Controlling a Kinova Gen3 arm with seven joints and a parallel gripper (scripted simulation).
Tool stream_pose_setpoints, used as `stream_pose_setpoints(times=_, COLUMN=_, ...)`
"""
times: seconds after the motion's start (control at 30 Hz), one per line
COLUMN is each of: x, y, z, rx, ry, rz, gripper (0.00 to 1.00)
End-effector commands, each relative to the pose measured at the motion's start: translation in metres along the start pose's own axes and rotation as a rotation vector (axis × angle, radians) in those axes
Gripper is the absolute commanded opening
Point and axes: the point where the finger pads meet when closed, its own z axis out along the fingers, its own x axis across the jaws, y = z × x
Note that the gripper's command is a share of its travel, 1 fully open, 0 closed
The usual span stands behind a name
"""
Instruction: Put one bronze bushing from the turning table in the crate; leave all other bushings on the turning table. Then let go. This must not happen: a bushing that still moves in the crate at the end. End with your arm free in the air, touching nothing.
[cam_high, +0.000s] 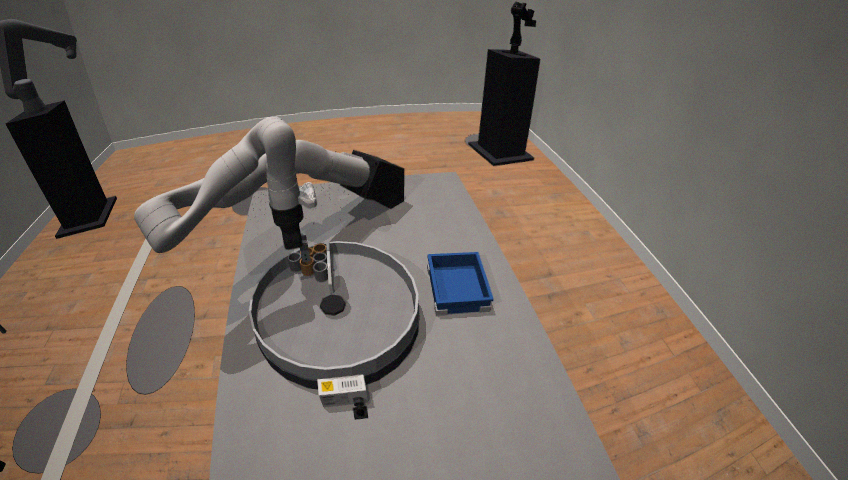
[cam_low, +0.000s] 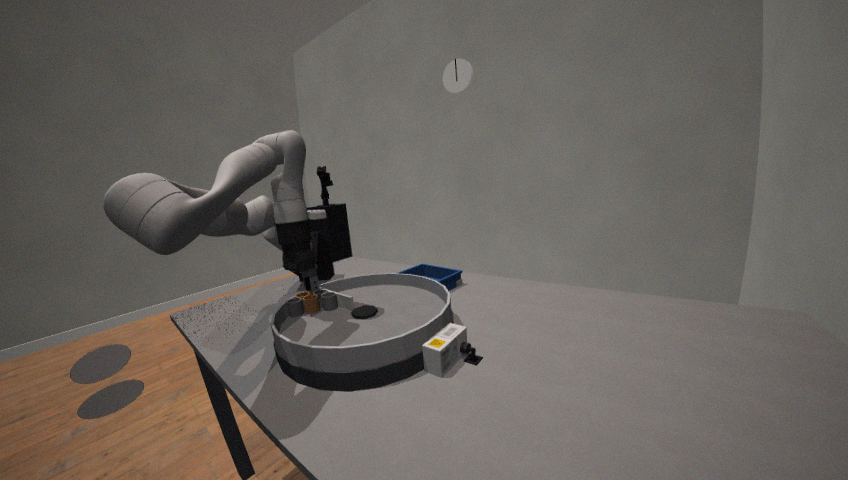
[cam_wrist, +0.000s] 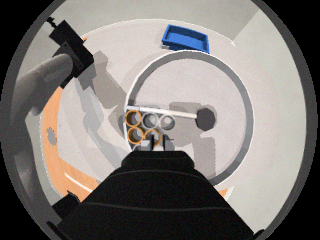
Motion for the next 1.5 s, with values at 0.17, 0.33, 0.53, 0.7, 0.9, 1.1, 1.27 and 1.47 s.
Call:
stream_pose_setpoints(times=0.17, x=0.0, y=0.0, z=0.001, rx=0.001, ry=-0.003, rz=0.0, gripper=0.45)
stream_pose_setpoints(times=0.33, x=0.0, y=0.0, z=0.012, rx=0.001, ry=-0.002, rz=0.0, gripper=0.45)
stream_pose_setpoints(times=0.53, x=0.0, y=0.0, z=0.015, rx=0.001, ry=-0.002, rz=0.0, gripper=0.45)
stream_pose_setpoints(times=0.7, x=0.0, y=0.0, z=0.015, rx=0.001, ry=-0.002, rz=0.0, gripper=0.45)
stream_pose_setpoints(times=0.9, x=0.0, y=0.0, z=0.02, rx=0.001, ry=-0.002, rz=0.0, gripper=0.45)
stream_pose_setpoints(times=1.1, x=0.0, y=0.0, z=0.022, rx=0.001, ry=-0.002, rz=0.0, gripper=0.45)
stream_pose_setpoints(times=1.27, x=0.0, y=0.0, z=0.022, rx=0.001, ry=-0.002, rz=0.0, gripper=0.45)
stream_pose_setpoints(times=1.47, x=0.0, y=0.0, z=0.027, rx=0.001, ry=-0.002, rz=0.0, gripper=0.45)
